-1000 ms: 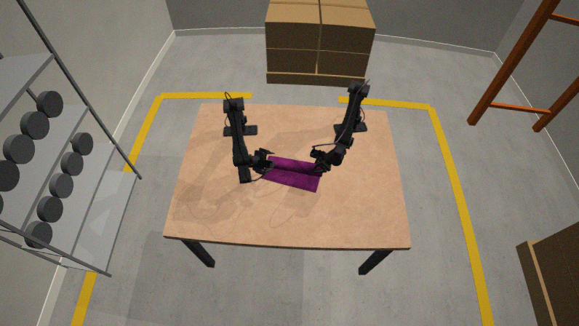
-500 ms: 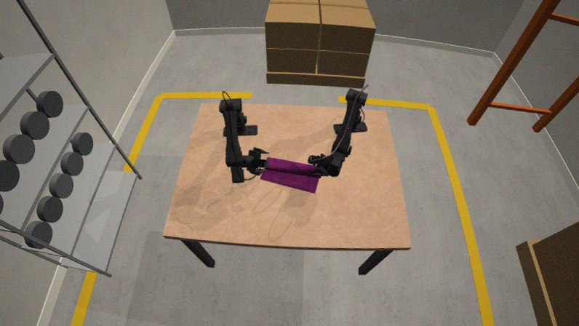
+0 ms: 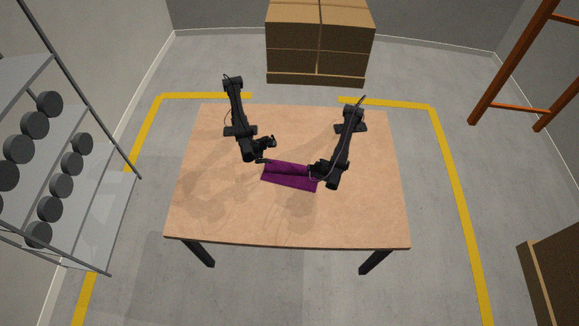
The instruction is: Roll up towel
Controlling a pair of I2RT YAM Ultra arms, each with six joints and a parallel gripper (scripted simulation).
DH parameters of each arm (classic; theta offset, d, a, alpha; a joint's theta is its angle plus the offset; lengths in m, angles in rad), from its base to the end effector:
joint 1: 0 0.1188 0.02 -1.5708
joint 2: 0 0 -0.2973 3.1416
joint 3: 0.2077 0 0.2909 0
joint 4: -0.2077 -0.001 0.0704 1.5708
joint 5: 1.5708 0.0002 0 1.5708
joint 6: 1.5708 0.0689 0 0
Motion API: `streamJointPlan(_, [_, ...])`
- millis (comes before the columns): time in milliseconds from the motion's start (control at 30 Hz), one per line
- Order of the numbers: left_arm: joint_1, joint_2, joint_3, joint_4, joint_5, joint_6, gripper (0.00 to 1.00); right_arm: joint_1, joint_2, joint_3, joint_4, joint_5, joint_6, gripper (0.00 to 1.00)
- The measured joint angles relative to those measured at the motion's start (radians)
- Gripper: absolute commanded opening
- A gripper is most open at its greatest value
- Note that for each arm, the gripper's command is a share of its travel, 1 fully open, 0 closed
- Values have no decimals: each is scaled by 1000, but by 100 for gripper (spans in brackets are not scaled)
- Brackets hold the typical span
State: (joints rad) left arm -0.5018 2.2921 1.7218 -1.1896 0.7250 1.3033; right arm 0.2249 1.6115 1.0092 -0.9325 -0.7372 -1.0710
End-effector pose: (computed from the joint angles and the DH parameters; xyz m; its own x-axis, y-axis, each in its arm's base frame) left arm 0.3863 -0.2629 0.1191 0.0142 0.8156 -0.5785 0.8967 -0.2663 -0.3534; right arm 0.2866 0.1141 0.1827 -0.3013 -0.7355 -0.6069 -0.9454 0.1477 0.2904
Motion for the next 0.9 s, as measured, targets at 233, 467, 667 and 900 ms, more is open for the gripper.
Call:
streamJointPlan(233, [6, 128, 180, -221, 27, 18, 36, 106, -200, -195, 280, 134, 107, 95])
streamJointPlan(467, [10, 174, 224, -328, 48, 20, 36, 249, -376, -373, 518, 311, 192, 98])
streamJointPlan(667, [11, 182, 224, -352, 49, 22, 36, 266, -393, -404, 614, 387, 209, 98])
streamJointPlan(900, [11, 196, 232, -365, 56, 32, 36, 165, -349, -361, 628, 359, 121, 98])
